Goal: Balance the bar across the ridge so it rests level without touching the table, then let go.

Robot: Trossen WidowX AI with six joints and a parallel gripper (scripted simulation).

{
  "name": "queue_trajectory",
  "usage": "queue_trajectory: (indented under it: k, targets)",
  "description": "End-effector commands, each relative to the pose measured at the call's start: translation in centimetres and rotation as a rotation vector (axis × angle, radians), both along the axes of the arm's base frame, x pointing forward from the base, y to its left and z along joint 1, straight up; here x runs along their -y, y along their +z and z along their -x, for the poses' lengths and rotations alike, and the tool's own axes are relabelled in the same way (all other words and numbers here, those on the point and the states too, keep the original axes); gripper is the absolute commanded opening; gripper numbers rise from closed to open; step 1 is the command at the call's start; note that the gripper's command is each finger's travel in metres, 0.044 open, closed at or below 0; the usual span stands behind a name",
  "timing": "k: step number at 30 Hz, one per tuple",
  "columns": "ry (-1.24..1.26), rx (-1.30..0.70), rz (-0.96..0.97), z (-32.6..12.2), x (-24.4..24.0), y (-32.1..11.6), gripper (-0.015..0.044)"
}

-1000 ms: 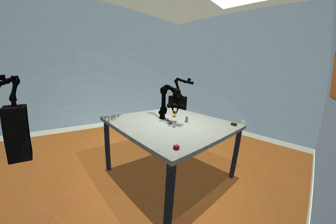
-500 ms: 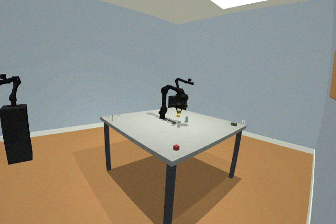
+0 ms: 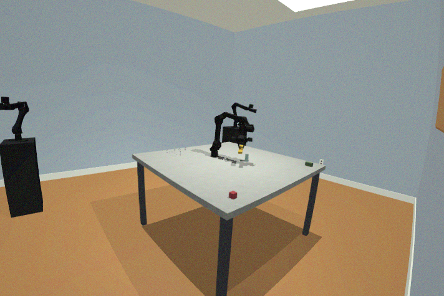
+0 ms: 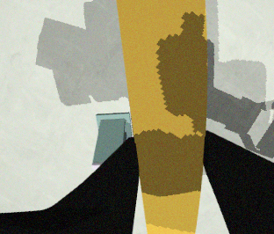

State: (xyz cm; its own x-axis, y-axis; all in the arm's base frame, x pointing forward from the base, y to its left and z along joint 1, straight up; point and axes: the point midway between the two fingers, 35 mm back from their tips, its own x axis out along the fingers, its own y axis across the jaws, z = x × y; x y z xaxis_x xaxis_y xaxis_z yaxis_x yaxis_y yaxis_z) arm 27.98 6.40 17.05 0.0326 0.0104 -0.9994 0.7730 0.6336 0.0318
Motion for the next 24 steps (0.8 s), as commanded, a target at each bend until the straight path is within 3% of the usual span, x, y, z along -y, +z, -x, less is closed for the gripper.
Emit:
queue_trajectory:
  k: [1,24]
  targets:
    - [-0.009,-0.003,0.001,-0.1,-1.7,0.0,0.0000]
    - [-0.036,-0.005,-0.008,1.4,-10.2,0.0,0.0000]
